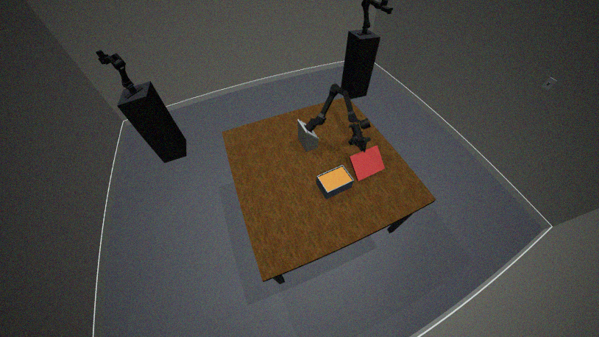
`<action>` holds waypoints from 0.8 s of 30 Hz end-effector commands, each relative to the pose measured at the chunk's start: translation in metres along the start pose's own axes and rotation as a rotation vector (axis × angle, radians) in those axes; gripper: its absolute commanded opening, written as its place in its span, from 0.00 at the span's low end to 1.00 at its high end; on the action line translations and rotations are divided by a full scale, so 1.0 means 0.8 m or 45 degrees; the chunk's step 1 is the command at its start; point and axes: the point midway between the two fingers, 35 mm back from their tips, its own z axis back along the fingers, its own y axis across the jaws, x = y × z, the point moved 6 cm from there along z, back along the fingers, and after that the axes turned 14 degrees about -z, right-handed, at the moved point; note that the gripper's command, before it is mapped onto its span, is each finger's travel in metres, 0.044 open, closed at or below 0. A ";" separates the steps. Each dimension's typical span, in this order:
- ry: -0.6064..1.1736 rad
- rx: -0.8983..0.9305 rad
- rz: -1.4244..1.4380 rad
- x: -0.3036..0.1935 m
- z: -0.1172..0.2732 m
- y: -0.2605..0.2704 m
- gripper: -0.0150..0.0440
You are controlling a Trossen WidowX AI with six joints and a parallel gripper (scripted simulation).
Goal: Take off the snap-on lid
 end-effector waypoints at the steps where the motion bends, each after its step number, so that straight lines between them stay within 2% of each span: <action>1: 0.000 0.016 -0.007 0.001 -0.002 0.000 0.25; 24: 0.001 0.016 -0.008 0.005 -0.017 -0.017 0.25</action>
